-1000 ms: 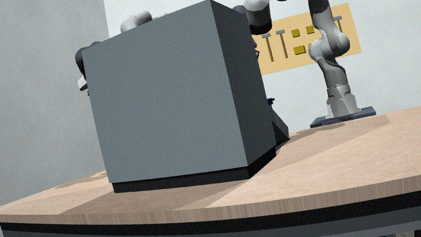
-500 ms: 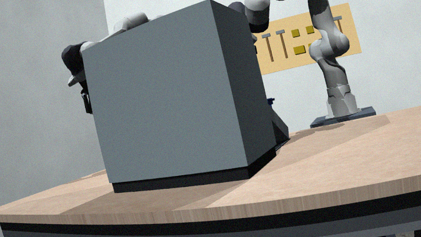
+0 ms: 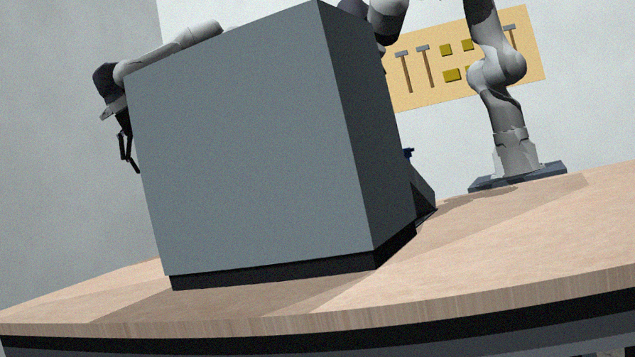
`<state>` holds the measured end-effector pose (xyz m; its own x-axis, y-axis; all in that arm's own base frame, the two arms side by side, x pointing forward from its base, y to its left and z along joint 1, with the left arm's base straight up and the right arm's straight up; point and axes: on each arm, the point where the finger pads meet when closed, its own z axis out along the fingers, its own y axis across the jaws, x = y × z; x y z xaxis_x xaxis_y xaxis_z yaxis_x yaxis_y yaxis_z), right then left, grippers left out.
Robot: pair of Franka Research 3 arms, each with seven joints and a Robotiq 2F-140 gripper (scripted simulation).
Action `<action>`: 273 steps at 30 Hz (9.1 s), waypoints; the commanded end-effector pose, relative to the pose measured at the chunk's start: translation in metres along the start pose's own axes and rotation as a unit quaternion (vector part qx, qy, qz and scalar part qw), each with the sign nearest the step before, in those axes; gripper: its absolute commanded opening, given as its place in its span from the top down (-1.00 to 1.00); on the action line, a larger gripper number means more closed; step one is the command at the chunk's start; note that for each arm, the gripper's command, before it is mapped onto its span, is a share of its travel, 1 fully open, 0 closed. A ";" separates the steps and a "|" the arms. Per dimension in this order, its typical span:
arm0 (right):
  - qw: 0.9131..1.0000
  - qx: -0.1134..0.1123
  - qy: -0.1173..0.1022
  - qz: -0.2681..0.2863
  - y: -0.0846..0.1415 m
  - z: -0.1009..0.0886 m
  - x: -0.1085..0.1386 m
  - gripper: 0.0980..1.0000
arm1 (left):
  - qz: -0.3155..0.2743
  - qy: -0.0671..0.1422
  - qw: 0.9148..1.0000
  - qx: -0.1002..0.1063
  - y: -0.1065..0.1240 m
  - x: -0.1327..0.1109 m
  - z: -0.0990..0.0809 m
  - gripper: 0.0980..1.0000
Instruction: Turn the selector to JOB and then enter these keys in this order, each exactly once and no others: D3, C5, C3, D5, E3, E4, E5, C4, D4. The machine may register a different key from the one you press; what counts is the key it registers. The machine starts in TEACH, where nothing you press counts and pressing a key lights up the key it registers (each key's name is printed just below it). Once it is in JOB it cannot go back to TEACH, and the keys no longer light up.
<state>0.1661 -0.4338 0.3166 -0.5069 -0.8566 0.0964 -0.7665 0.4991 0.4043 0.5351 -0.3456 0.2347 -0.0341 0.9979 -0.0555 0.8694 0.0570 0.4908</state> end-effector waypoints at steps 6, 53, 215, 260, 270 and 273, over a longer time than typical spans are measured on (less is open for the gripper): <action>0.998 0.045 -0.036 -0.005 0.009 -0.008 0.039 -1.00 | 0.053 0.002 0.998 0.017 -0.002 0.003 0.001 -1.00; 0.969 0.199 -0.076 0.127 0.119 -0.031 0.205 -1.00 | 0.053 0.002 0.998 0.017 -0.002 0.003 0.001 -1.00; 0.969 0.199 -0.076 0.127 0.119 -0.031 0.205 -1.00 | 0.053 0.002 0.998 0.017 -0.005 0.003 0.100 1.00; 0.969 0.199 -0.076 0.127 0.119 -0.031 0.205 -1.00 | 0.053 0.002 0.998 0.017 -0.006 0.003 0.103 1.00; 0.969 0.199 -0.076 0.127 0.119 -0.031 0.205 -1.00 | 0.053 0.002 0.998 0.017 -0.006 0.003 0.103 1.00; 0.969 0.199 -0.076 0.127 0.119 -0.031 0.205 -1.00 | 0.053 0.002 0.998 0.017 -0.006 0.003 0.103 1.00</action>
<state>-0.0166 -0.5531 0.4132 -0.7304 -0.6830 -0.0003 -0.6830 0.7304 0.0021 0.5787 -0.3455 0.1410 0.0625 0.9980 0.0053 0.8860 -0.0579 0.4601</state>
